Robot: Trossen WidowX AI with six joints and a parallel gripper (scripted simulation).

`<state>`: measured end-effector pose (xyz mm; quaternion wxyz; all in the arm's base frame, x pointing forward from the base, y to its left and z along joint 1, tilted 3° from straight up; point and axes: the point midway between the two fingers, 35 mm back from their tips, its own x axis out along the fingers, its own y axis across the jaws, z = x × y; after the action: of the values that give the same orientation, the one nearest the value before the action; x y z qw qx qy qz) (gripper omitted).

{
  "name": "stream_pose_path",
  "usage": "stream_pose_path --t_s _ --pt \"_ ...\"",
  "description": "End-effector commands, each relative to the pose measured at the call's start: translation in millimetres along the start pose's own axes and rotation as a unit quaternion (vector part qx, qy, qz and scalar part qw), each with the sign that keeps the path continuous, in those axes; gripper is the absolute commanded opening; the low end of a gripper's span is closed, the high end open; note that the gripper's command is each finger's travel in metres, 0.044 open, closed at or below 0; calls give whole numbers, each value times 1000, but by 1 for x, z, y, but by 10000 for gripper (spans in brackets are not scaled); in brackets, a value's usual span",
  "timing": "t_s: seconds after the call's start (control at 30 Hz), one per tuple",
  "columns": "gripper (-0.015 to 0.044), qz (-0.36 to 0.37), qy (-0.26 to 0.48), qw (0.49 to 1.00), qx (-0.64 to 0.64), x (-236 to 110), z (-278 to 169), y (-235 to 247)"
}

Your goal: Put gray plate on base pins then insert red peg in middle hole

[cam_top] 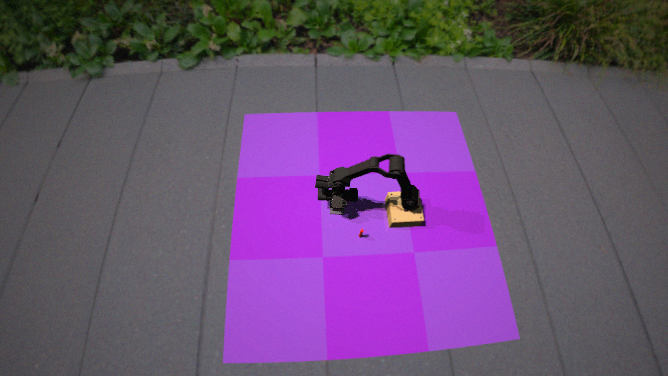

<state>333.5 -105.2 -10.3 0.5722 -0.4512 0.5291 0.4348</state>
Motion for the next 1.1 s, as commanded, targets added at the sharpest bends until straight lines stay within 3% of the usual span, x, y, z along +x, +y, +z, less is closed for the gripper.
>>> stream_pose_path --t_s 0.0,0.57,0.73,0.93,1.07 --pt "0 0 0 1000 0 0 0 0" --pt "440 0 0 1000 0 0 0 0" --pt "440 0 0 1000 0 -10 0 -2" --pt "440 2 -2 1000 1 -107 -1 -3" --pt "440 2 -2 1000 1 -118 -2 -5"
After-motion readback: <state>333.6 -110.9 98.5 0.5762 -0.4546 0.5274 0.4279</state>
